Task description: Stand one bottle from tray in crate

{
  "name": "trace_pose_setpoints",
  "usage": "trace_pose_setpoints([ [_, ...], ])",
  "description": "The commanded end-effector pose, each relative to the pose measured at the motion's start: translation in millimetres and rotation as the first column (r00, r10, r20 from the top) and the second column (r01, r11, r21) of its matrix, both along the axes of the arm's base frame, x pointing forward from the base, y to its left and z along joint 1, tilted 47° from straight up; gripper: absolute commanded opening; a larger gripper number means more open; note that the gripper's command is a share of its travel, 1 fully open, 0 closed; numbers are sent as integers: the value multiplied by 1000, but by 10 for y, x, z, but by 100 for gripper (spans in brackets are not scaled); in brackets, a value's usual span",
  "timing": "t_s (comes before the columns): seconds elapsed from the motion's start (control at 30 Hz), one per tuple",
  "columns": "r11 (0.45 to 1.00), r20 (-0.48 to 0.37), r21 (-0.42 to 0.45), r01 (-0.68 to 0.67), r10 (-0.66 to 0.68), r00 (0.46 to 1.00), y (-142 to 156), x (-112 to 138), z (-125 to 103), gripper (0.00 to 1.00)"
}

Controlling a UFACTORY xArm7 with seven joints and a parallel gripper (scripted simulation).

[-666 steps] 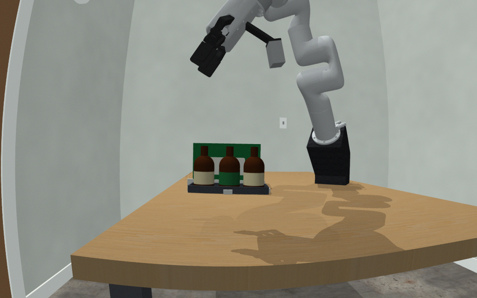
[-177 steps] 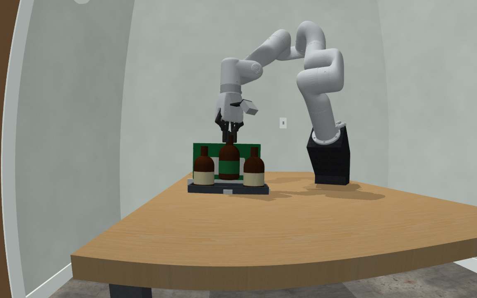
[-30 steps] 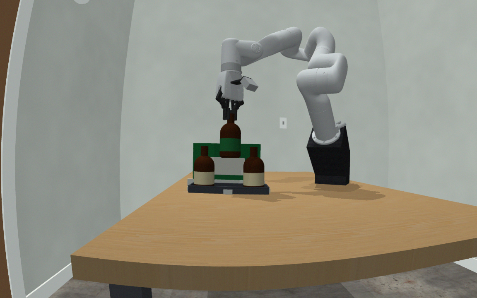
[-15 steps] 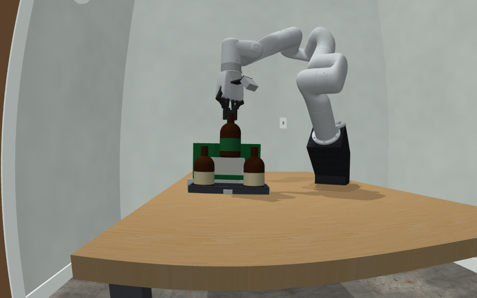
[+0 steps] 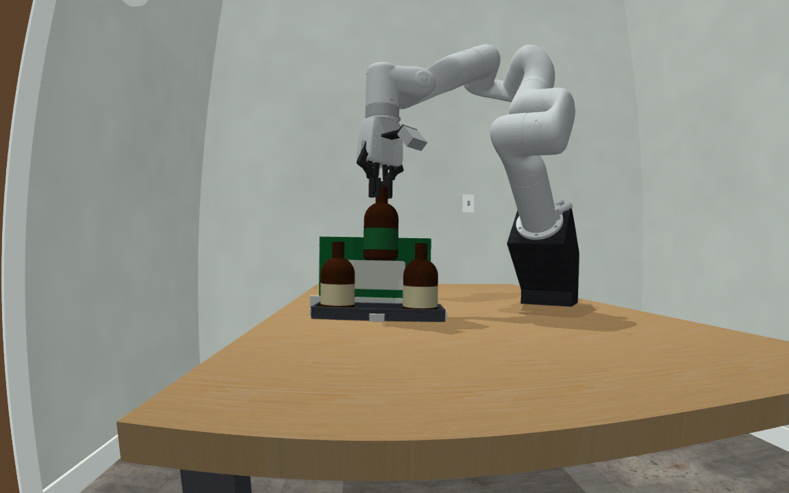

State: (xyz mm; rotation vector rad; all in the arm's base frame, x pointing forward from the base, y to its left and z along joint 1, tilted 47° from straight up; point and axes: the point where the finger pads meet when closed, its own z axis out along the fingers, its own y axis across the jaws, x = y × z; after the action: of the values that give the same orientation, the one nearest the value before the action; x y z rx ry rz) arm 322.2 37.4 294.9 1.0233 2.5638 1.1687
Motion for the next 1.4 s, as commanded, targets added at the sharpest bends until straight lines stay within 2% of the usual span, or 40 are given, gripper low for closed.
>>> trace_pose_setpoints([
  [0.0,1000,3,1,3,-3,1000,-19,1,22,0],
  [1.37,1000,3,1,3,-3,1000,-238,-139,267,0],
])
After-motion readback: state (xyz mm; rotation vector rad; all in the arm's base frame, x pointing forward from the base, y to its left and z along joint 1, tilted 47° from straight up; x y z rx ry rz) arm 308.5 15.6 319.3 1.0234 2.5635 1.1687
